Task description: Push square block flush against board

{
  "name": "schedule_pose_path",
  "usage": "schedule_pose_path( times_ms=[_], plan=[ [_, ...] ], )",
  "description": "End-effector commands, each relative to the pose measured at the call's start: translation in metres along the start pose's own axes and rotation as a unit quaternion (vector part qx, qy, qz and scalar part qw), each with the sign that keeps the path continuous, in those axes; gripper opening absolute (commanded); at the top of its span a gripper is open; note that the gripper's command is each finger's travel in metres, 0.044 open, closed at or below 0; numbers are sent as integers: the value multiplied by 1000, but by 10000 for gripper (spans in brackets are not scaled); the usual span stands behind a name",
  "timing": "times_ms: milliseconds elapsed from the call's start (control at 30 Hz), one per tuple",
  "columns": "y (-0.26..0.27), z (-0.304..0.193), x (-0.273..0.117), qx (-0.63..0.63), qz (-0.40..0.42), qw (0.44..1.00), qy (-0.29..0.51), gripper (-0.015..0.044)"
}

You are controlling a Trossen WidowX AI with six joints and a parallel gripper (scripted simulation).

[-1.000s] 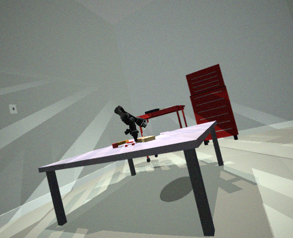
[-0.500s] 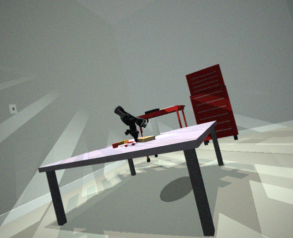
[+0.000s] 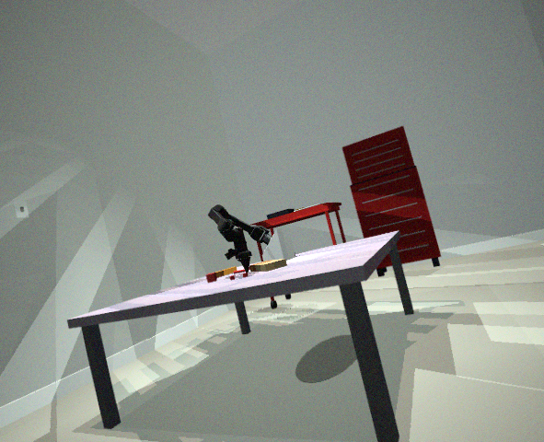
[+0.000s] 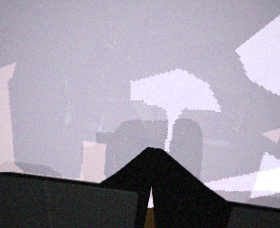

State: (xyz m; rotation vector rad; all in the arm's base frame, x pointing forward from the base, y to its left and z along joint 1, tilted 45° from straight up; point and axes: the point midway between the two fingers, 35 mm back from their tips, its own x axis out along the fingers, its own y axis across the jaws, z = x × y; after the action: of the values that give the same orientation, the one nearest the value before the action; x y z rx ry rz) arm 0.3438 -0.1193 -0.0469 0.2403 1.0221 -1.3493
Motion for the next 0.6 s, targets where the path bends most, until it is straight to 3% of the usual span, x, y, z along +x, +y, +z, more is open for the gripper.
schedule_pose_path(
  times_ms=[0, 367, 500, 567],
  plan=[
    [0, 8, -1, -2, 0, 1000, -2, 0],
    [0, 17, -3, 1, 0, 1000, 0, 0],
    [1, 16, -53, -2, 0, 1000, -2, 0],
    [0, 16, -56, -2, 0, 1000, -2, 0]
  ],
)
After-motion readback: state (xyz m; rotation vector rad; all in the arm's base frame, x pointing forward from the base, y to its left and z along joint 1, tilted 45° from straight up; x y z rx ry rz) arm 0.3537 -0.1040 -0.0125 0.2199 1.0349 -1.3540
